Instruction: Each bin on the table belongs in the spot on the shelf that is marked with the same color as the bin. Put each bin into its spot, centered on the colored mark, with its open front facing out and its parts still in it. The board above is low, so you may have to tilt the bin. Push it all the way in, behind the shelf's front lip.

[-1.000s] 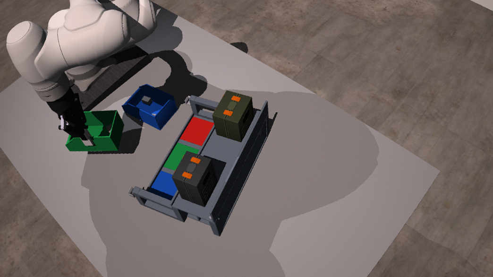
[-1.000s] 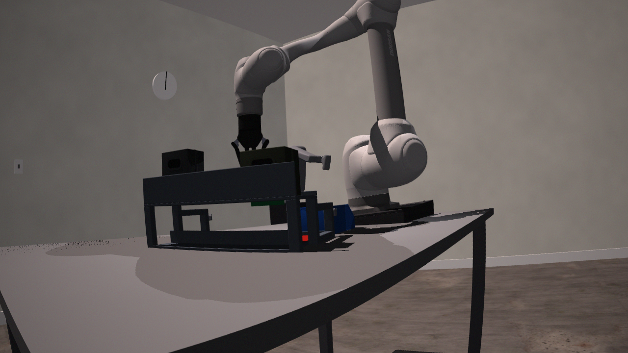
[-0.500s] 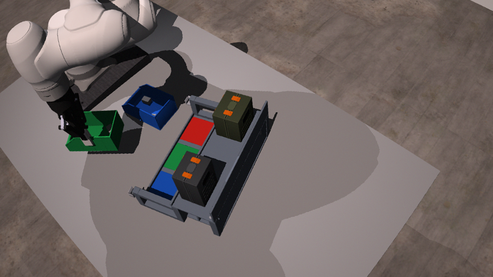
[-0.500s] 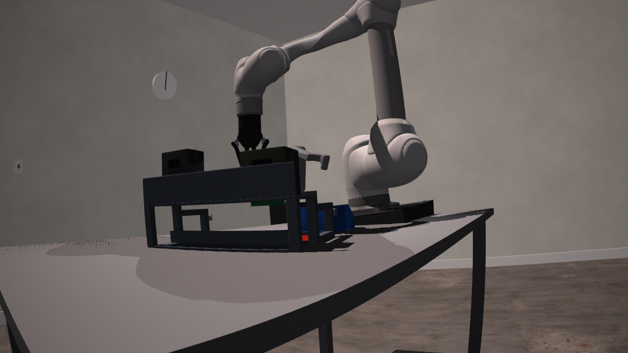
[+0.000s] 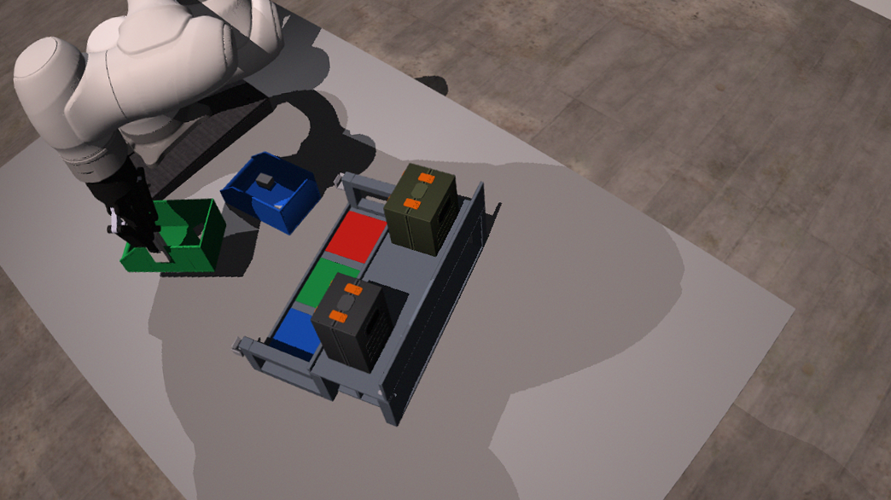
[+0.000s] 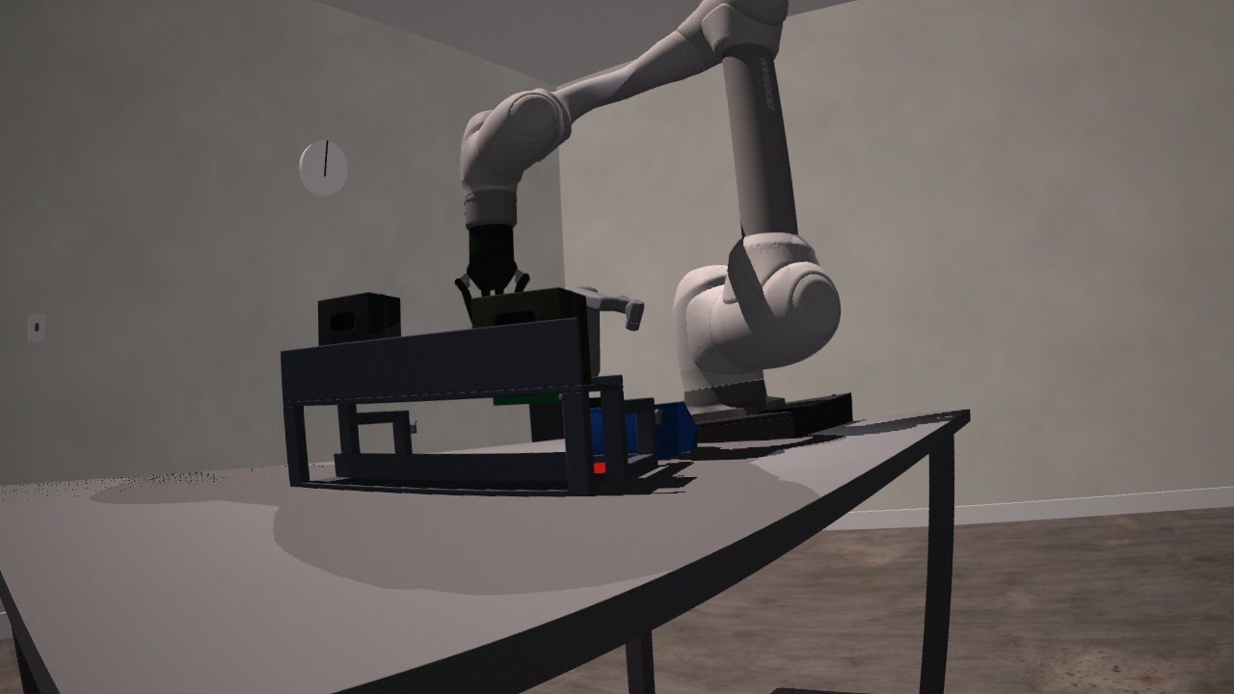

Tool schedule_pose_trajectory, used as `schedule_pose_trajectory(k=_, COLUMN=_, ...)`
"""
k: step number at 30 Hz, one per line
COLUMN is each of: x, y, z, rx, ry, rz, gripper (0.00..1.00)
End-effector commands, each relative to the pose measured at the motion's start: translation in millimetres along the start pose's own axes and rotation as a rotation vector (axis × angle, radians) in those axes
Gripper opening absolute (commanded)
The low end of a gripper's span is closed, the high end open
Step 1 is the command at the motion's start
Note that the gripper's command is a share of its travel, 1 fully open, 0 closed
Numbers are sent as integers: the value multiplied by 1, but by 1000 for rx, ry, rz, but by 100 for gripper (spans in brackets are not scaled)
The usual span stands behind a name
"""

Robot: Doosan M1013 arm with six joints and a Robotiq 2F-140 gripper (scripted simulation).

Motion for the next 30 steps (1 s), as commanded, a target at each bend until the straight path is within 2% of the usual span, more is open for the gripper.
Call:
schedule_pose_trajectory(k=1, x=0, y=-1, z=1, rx=-6, ry=0, rz=0, gripper=10)
schedule_pose_trajectory(k=30, x=0, y=-17, z=38, rx=-172, ry=0, rz=0, gripper=10)
Point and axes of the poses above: the point where the finger pads meet when closed, its own x axis back along the fingers, its own y axis across the jaws, z = x × y, the point moved 8 cm from there along x, back along the fingers, and after that the axes turned 3 degrees about x, right-handed, at the moved point
